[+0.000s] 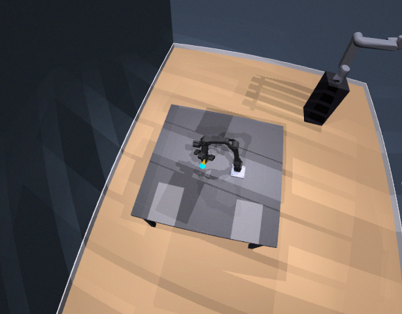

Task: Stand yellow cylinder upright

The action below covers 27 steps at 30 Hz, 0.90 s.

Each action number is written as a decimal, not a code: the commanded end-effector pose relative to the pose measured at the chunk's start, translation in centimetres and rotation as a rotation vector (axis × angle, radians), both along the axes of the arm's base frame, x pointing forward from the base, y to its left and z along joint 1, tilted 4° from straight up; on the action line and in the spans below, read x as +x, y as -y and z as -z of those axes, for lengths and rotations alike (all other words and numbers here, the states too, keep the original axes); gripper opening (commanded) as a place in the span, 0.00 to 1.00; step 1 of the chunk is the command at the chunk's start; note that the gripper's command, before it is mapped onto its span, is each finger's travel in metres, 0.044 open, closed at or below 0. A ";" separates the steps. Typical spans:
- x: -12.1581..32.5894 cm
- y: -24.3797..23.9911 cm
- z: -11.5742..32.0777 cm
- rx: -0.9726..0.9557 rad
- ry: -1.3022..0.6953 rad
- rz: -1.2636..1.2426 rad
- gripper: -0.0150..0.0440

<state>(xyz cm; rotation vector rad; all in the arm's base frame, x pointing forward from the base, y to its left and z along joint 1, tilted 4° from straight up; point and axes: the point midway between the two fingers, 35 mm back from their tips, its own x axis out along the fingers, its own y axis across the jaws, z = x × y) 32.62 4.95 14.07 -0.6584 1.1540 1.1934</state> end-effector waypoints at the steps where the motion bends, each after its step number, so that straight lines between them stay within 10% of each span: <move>1: -0.2 0.0 0.3 0.034 -0.004 -0.003 0.43; 27: -0.4 -0.1 0.7 0.218 0.025 -0.007 0.43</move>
